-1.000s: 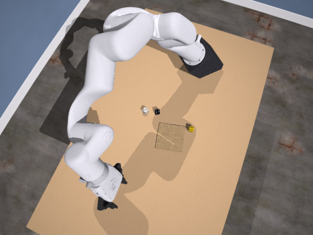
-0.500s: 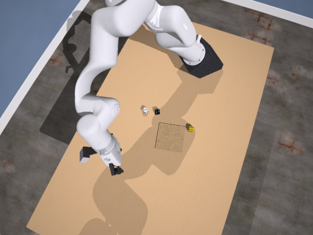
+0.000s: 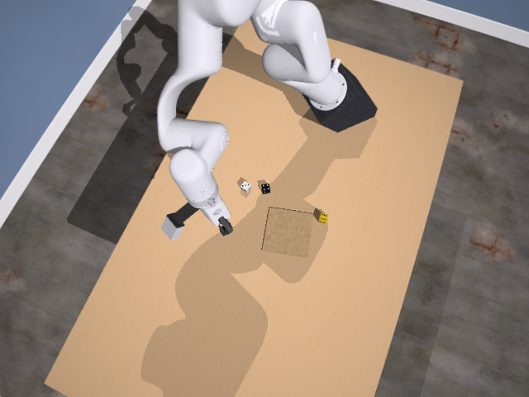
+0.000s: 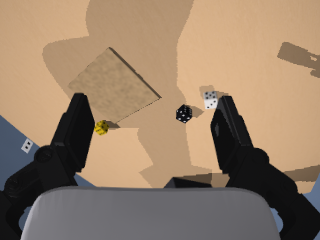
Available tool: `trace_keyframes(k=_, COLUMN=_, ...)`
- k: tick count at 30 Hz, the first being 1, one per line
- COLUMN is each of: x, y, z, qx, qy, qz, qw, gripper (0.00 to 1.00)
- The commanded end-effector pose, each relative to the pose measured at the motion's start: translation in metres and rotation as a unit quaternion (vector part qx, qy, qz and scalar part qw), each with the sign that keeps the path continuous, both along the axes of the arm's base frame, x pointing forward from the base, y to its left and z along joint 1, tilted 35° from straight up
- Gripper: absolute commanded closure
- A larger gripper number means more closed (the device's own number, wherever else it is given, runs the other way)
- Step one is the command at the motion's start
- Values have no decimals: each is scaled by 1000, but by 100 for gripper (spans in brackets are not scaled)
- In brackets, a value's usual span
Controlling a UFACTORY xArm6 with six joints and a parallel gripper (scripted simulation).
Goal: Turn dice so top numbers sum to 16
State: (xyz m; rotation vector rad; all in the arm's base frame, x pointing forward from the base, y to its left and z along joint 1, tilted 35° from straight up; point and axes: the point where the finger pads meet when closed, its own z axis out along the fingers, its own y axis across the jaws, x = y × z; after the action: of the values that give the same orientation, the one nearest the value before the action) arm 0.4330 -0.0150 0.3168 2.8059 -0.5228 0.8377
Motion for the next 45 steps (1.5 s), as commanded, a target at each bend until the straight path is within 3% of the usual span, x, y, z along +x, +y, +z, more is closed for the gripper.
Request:
trace_keyframes(k=1, x=-39, y=-19, z=-31, qx=-54, qy=18, qz=63, qw=996, gripper=0)
trace_keyframes(k=2, x=-39, y=-19, z=-31, qx=-54, qy=18, qz=63, qw=996, gripper=0)
trace_keyframes(k=3, x=-52, y=-25, z=-45, qx=-74, qy=30, qz=84, qw=993, gripper=0)
trace_keyframes(k=5, x=-52, y=-25, z=-45, qx=-74, qy=30, qz=84, qw=993, gripper=0)
trace_keyframes(k=8, x=-82, y=-37, z=-79, qx=-119, qy=62, qz=132, qw=982, gripper=0)
trace_keyframes(k=15, x=-105, y=-44, z=-106, qx=-151, qy=87, qz=169, qw=970, gripper=0)
trace_keyframes(k=34, x=-104, y=-45, z=-108, qx=-152, qy=88, qz=170, qw=970, gripper=0)
trace_keyframes(k=39, x=-100, y=-48, z=-114, qx=-151, qy=88, qz=170, qw=970, gripper=0)
trace_keyframes(k=45, x=-84, y=-61, z=-141, qx=-151, qy=88, qz=170, qw=970, gripper=0)
